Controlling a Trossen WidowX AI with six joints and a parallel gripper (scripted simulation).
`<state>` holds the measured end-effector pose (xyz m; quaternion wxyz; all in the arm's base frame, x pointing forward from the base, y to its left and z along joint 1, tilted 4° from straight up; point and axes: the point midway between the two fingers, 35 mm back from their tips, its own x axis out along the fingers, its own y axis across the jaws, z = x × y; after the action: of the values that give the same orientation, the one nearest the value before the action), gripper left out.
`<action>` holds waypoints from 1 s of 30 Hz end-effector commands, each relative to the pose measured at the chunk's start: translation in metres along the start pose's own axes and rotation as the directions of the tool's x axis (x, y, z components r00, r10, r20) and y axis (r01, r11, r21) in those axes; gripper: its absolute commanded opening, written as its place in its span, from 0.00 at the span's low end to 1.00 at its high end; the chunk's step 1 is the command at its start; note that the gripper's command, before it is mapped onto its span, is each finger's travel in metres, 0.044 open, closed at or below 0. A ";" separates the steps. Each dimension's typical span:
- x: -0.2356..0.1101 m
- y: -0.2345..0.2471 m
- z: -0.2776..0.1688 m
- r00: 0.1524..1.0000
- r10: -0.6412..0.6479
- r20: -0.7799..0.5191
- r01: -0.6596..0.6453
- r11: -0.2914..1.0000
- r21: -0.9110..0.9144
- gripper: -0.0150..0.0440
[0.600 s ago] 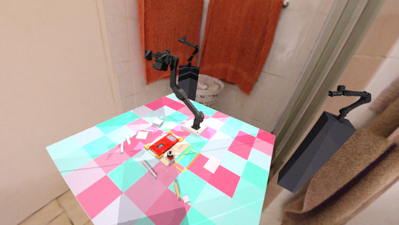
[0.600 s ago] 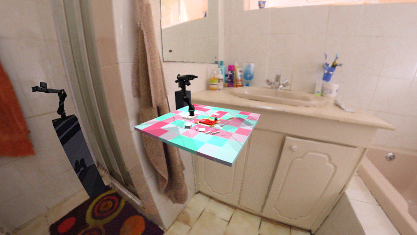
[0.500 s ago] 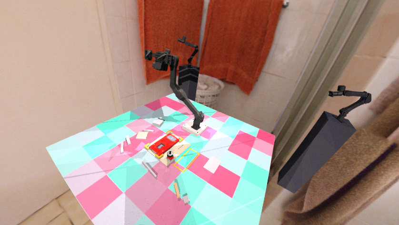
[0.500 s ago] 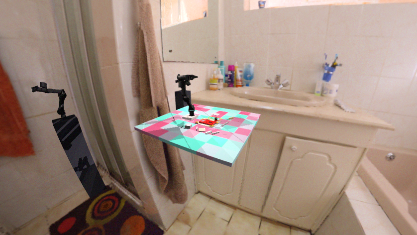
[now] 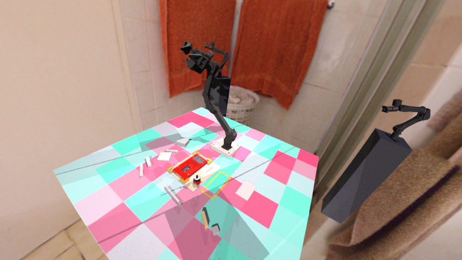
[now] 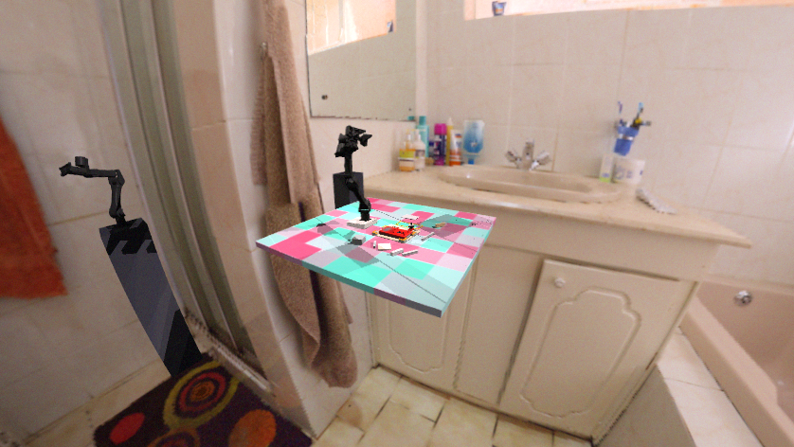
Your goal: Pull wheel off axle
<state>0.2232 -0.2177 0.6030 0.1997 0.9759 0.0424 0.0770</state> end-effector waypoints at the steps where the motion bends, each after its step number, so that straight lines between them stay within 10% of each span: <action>1: -0.014 -0.004 -0.028 0.997 0.078 -0.021 -0.080 0.987 -0.138 0.76; 30: -0.062 -0.122 -0.187 0.893 0.348 -0.286 -0.409 0.359 -0.839 0.76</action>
<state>0.1253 -0.0701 0.7111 0.6121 0.7461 -0.2120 0.1543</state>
